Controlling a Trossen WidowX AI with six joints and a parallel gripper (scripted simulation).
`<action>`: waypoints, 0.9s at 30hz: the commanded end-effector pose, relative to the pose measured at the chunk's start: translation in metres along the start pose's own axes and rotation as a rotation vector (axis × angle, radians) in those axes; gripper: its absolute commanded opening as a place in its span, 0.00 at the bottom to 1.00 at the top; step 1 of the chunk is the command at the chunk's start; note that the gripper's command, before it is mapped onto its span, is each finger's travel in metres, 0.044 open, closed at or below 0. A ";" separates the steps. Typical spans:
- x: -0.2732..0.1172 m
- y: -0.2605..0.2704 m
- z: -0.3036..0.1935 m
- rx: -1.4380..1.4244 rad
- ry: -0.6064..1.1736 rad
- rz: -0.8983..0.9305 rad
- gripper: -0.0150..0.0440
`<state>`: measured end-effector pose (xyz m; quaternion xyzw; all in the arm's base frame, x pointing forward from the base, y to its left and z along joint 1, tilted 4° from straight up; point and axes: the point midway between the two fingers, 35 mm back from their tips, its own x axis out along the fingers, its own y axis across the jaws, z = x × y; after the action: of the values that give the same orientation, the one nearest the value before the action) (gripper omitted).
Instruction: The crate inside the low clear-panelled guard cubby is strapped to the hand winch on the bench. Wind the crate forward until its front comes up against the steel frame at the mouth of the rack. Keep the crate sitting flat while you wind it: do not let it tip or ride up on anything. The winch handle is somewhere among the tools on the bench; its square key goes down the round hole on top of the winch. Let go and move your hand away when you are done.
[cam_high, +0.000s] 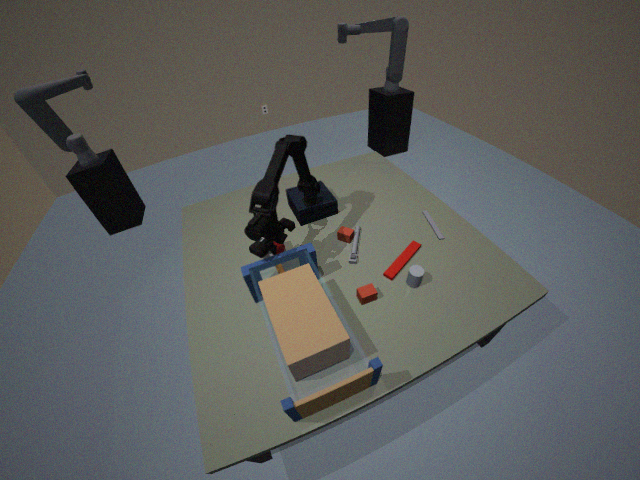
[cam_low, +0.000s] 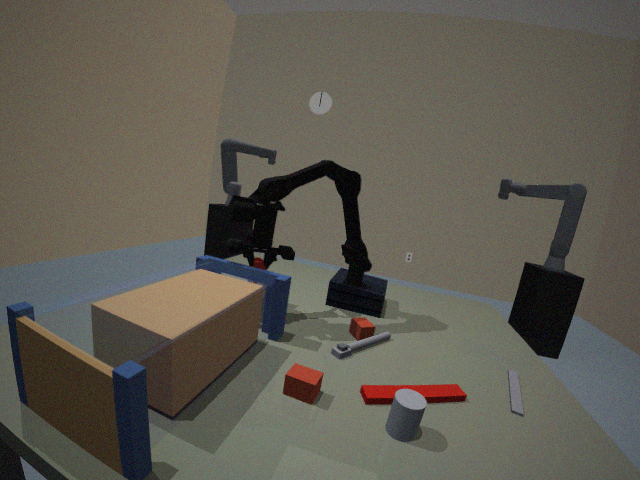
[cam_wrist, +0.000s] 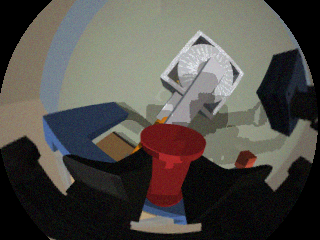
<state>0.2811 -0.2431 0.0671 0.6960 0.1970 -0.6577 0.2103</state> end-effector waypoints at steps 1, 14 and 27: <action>0.000 -0.016 -0.009 -0.007 0.017 -0.032 0.25; -0.001 -0.029 -0.012 -0.007 0.017 -0.033 0.25; -0.001 -0.043 -0.013 -0.007 0.017 -0.034 0.25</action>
<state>0.2736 -0.2143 0.0672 0.6983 0.2002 -0.6543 0.2103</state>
